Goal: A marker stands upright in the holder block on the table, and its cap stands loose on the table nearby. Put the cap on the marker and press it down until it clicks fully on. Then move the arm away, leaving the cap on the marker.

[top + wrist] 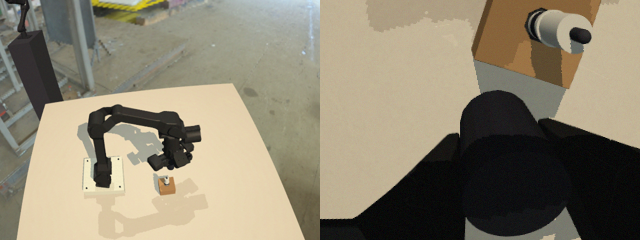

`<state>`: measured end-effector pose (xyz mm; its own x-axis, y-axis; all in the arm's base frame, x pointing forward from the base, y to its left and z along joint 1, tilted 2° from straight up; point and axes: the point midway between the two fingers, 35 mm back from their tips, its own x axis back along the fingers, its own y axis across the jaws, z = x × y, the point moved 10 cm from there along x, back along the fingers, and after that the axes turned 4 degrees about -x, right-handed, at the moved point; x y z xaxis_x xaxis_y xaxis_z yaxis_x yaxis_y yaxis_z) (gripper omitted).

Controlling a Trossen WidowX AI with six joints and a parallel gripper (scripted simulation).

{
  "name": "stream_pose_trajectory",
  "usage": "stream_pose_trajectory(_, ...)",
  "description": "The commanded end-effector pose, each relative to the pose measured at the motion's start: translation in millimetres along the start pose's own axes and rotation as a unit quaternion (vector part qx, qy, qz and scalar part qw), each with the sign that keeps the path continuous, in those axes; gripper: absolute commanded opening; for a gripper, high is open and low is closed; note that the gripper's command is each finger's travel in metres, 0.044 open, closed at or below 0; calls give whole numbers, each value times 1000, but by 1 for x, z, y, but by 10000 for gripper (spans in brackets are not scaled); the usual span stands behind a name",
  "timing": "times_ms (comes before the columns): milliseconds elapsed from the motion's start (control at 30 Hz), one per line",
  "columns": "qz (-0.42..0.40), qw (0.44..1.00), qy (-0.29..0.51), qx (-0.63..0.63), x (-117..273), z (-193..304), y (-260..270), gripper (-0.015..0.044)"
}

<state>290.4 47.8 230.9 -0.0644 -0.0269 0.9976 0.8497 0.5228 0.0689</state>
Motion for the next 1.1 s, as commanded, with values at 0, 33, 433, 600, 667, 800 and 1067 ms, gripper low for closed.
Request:
stream_pose_trajectory(0,-1,1000,2,3,6,-10,-10,0)
stream_pose_trajectory(33,-1,1000,2,4,7,-13,-12,0)
stream_pose_trajectory(433,0,1000,1,5,21,-36,-39,0)
stream_pose_trajectory(600,0,1000,1,5,17,-37,-40,0)
stream_pose_trajectory(667,0,1000,1,5,15,-37,-40,0)
stream_pose_trajectory(800,0,1000,1,5,13,-37,-39,0)
stream_pose_trajectory(1067,0,1000,1,5,1,-37,-39,0)
